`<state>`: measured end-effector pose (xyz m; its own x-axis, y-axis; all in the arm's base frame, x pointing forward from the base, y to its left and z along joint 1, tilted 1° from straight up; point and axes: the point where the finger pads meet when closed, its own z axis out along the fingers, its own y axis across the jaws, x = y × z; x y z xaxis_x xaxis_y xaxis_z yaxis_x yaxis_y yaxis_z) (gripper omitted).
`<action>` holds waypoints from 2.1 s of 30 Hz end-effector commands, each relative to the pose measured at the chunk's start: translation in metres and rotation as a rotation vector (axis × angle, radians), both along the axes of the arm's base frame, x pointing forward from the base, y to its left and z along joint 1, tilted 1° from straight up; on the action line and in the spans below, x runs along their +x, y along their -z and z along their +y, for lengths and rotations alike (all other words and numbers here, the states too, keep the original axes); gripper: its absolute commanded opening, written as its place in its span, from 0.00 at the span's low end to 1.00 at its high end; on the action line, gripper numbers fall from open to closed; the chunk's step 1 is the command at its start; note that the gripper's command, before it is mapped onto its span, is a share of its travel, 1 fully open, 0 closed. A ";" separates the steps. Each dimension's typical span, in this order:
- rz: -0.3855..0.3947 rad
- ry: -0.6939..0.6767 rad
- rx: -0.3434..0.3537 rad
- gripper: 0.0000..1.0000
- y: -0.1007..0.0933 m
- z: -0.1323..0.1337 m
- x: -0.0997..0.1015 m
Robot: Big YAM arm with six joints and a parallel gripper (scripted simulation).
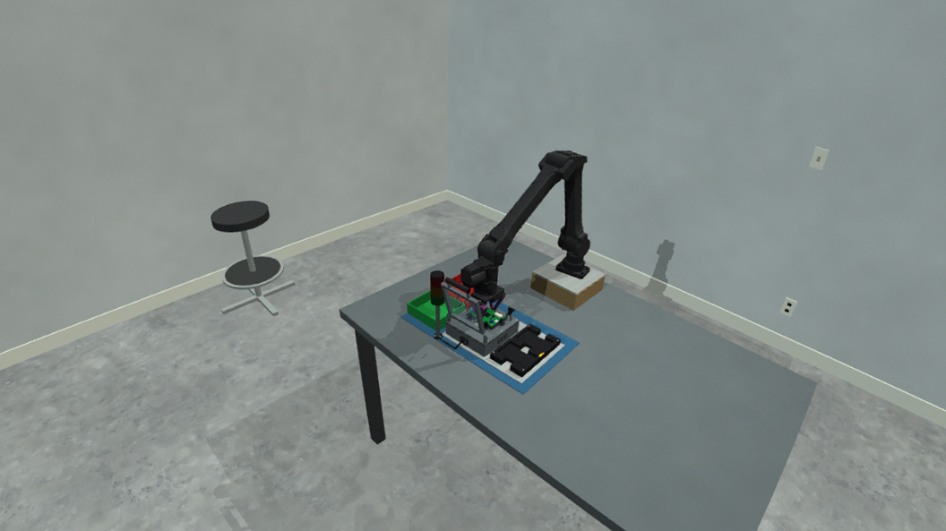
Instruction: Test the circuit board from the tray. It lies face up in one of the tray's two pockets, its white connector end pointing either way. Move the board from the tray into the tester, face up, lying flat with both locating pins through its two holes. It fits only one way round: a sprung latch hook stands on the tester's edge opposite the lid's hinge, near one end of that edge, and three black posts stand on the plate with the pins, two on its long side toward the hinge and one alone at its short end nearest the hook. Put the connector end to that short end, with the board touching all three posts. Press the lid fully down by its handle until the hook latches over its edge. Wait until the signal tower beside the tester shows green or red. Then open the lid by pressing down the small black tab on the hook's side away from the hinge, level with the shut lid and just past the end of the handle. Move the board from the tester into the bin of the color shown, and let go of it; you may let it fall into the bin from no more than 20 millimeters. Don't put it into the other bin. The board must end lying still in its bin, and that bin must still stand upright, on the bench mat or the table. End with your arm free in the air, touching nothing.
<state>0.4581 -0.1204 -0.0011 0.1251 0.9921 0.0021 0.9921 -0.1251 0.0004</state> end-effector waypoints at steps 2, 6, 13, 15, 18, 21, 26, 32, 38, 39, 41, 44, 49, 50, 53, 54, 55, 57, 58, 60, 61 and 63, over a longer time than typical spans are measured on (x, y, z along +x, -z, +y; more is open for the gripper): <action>-0.033 -0.007 -0.009 0.72 -0.003 0.002 0.024; -0.029 -0.007 -0.008 0.72 0.001 0.003 0.021; -0.018 -0.007 -0.005 0.72 0.006 0.004 0.016; -0.017 -0.007 -0.005 0.72 0.007 0.005 0.015; -0.016 -0.007 -0.005 0.92 0.007 0.005 0.015; -0.008 -0.007 -0.003 0.92 0.007 0.005 0.013; -0.008 -0.007 -0.003 0.92 0.007 0.005 0.013; -0.008 -0.007 -0.003 0.92 0.007 0.005 0.013; -0.008 -0.007 -0.003 0.92 0.007 0.005 0.013; -0.008 -0.007 -0.003 0.92 0.007 0.005 0.013; -0.008 -0.007 -0.003 0.92 0.007 0.005 0.013; -0.008 -0.007 -0.003 0.92 0.007 0.005 0.013; -0.008 -0.007 -0.003 0.92 0.007 0.005 0.013; -0.008 -0.007 -0.003 0.92 0.007 0.005 0.013; -0.008 -0.007 -0.003 0.92 0.007 0.005 0.013; -0.008 -0.007 -0.003 0.92 0.007 0.005 0.013; -0.008 -0.007 -0.003 0.92 0.007 0.005 0.013; -0.008 -0.007 -0.003 0.92 0.006 0.005 0.013; -0.008 -0.007 -0.003 0.92 0.006 0.005 0.013; -0.007 -0.007 -0.003 0.92 0.006 0.005 0.014; -0.006 -0.007 -0.003 0.92 0.004 0.005 0.014; -0.015 -0.007 -0.005 0.92 -0.004 0.003 0.020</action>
